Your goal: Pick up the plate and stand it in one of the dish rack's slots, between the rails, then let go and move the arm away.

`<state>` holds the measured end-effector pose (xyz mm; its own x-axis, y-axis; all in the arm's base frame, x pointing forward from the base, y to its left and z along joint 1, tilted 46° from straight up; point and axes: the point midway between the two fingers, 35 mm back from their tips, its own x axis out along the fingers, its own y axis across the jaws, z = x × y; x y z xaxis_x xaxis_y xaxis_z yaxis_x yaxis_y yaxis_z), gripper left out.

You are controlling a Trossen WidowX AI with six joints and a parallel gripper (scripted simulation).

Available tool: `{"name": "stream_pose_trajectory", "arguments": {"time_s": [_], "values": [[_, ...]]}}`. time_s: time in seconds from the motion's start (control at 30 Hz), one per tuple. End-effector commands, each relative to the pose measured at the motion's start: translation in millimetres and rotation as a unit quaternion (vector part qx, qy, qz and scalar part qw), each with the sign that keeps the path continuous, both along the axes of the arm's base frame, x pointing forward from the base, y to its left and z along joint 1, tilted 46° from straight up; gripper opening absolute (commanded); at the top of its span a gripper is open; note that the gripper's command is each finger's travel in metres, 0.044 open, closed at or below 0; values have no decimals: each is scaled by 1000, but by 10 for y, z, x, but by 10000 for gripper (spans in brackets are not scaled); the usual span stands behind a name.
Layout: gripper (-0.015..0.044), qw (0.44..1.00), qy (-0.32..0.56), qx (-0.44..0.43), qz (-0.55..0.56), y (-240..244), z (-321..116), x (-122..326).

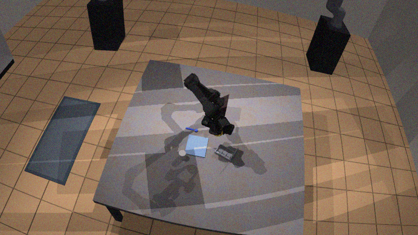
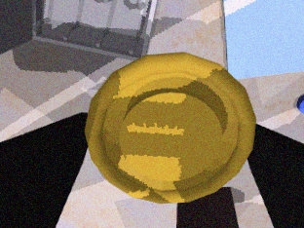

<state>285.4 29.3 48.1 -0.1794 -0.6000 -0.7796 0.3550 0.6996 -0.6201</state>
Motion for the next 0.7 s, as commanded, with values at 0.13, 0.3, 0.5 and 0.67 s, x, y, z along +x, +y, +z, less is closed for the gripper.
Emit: {"name": "stream_pose_trajectory", "arguments": {"time_s": [0.13,0.3,0.5,0.67], "values": [[0,995,53,77,31,-90,-165,-54],[0,987,80,129,56,-148,-270,-81],[0,972,102,192,91,-209,-386,-107],[0,955,112,243,125,-255,-473,-123]]}}
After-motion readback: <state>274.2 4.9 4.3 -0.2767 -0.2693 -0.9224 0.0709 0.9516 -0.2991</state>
